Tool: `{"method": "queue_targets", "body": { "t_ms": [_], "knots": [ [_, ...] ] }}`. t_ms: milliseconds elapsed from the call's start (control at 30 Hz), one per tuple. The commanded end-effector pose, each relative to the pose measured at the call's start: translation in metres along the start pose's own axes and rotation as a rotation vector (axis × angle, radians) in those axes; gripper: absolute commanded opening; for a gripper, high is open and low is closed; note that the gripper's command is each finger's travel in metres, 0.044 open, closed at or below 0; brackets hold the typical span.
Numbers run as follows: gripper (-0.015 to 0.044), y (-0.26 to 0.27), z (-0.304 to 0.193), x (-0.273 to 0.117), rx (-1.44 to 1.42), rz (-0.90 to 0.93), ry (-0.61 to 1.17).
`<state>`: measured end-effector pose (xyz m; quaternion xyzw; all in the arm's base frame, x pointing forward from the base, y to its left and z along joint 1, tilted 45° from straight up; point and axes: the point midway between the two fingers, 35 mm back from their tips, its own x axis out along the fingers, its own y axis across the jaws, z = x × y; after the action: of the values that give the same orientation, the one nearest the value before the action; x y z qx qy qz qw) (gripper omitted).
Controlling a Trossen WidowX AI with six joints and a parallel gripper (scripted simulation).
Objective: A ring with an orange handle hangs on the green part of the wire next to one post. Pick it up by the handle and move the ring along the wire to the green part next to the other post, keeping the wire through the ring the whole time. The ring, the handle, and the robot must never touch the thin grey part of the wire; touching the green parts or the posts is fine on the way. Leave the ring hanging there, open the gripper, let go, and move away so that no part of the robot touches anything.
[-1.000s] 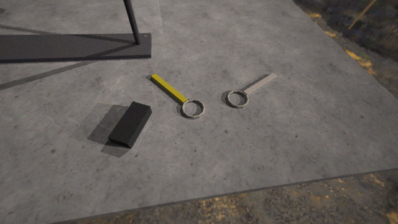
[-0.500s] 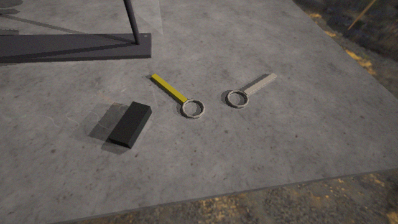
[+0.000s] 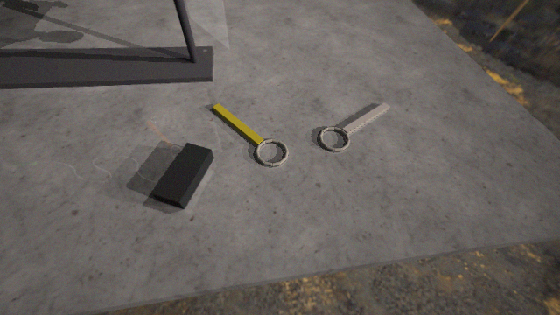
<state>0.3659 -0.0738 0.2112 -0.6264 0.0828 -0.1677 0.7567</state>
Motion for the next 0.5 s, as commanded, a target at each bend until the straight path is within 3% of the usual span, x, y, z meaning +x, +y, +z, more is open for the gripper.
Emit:
{"method": "queue_targets", "body": {
  "t_ms": [0,467],
  "knots": [
    [-0.0150,0.020,0.001,-0.004,0.105,0.047,0.015],
    [-0.0150,0.065,0.012,-0.015,0.358,0.158,0.047]
  ]
}}
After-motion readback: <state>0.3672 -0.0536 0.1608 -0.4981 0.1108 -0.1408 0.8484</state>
